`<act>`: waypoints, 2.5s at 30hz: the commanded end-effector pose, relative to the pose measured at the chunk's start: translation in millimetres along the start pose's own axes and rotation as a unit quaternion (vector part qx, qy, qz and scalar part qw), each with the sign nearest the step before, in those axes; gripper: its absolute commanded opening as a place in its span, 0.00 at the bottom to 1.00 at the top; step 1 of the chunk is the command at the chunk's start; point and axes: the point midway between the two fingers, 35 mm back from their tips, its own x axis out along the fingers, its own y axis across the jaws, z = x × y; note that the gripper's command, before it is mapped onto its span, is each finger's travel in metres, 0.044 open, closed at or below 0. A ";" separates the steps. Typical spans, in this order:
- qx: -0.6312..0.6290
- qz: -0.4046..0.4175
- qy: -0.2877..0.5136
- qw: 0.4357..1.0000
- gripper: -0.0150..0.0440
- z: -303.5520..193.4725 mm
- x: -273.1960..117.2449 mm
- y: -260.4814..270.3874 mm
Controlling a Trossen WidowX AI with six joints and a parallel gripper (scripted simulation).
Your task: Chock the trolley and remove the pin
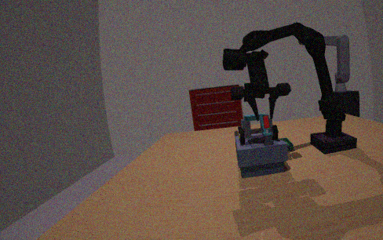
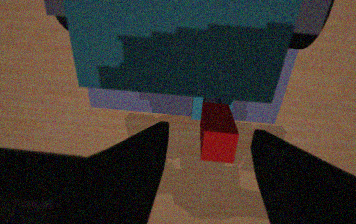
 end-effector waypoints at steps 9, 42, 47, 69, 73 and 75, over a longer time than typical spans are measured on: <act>0.003 -0.004 0.002 1.000 0.58 0.0 18.4 -1.4; 0.003 -0.004 0.002 1.000 0.25 -1.2 20.5 -2.4; 0.003 -0.004 0.002 1.000 0.25 -1.3 17.4 -3.9; 0.003 -0.004 0.002 1.000 0.25 -1.9 2.3 -4.2; 0.003 -0.004 0.002 1.000 0.25 -2.1 -0.5 -4.1; 0.003 -0.004 0.002 1.000 0.25 -2.2 -1.7 -4.1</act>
